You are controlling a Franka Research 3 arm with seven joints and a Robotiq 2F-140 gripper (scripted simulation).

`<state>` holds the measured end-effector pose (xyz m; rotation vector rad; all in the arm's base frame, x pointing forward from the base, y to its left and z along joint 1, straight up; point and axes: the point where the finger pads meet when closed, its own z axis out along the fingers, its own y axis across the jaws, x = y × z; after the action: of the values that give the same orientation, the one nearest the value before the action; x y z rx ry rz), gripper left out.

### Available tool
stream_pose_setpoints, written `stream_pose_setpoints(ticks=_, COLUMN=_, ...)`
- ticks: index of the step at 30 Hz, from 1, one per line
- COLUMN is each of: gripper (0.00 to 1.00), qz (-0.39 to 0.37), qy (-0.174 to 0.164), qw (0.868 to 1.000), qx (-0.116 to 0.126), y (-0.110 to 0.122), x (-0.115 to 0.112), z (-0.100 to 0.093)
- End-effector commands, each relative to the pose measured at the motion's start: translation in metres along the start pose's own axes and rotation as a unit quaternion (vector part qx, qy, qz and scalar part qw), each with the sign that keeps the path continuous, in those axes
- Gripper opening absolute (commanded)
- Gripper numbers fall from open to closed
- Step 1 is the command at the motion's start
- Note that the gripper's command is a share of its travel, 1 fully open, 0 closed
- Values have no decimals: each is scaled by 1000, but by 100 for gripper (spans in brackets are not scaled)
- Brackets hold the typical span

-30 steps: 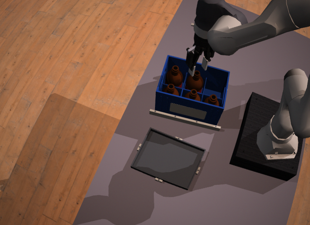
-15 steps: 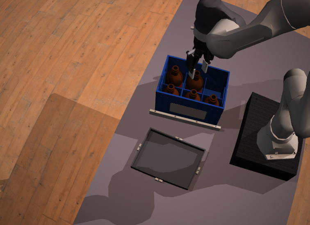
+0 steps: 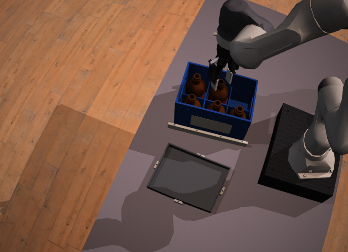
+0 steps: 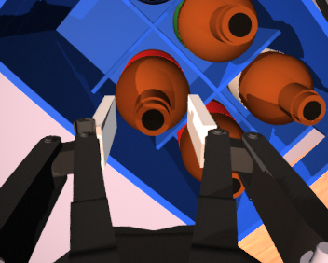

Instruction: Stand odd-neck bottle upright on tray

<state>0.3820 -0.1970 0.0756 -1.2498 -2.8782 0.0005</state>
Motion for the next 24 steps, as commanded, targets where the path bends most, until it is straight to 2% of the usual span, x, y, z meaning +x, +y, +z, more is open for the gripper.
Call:
stream_pose_setpoints(ticks=1, gripper=44, qz=-5, qy=-2, qw=1000, qx=-4, y=1, x=-1, z=2)
stream_pose_setpoints(ticks=24, gripper=44, qz=-5, qy=-2, qw=1000, qx=-4, y=1, x=-1, z=5)
